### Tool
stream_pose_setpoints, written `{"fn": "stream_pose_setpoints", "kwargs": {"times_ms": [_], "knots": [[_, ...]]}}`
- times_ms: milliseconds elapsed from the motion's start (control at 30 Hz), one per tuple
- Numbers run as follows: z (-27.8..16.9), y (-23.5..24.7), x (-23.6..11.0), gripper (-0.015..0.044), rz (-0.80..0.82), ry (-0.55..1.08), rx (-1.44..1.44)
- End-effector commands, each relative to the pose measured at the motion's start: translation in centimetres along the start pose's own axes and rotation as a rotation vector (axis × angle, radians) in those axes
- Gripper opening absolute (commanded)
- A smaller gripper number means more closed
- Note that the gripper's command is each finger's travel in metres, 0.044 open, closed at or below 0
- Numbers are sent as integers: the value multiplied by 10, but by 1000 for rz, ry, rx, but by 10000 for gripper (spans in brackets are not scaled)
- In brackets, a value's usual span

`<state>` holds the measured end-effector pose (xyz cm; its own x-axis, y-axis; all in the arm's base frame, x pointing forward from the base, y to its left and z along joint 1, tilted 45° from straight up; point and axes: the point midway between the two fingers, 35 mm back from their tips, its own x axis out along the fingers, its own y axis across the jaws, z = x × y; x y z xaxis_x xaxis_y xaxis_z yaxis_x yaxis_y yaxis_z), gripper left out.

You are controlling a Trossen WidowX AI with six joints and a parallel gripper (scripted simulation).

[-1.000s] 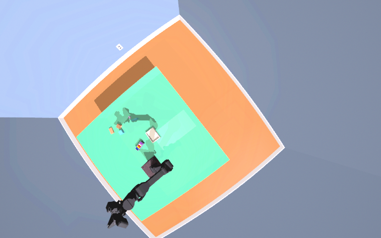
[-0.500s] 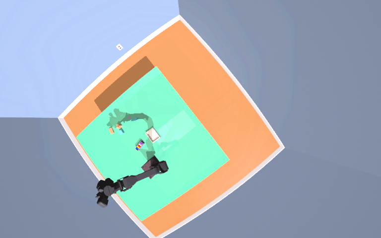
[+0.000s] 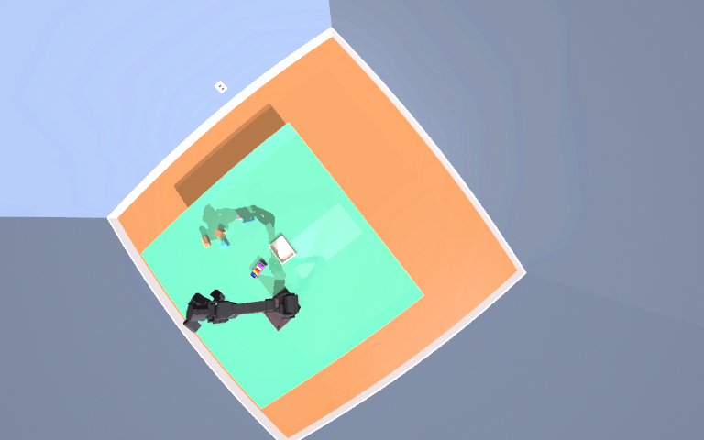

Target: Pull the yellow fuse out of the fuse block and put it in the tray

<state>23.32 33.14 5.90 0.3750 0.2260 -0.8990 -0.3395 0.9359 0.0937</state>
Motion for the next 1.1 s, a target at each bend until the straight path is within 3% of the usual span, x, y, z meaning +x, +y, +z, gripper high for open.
{"fn": "stream_pose_setpoints", "kwargs": {"times_ms": [0,233,467,1067], "knots": [[-9,-72,25,63,-230,75,-17],[-40,-185,38,63,-569,269,-63],[-87,-280,21,63,-836,555,-150],[-86,-290,33,63,-856,585,-159]]}}
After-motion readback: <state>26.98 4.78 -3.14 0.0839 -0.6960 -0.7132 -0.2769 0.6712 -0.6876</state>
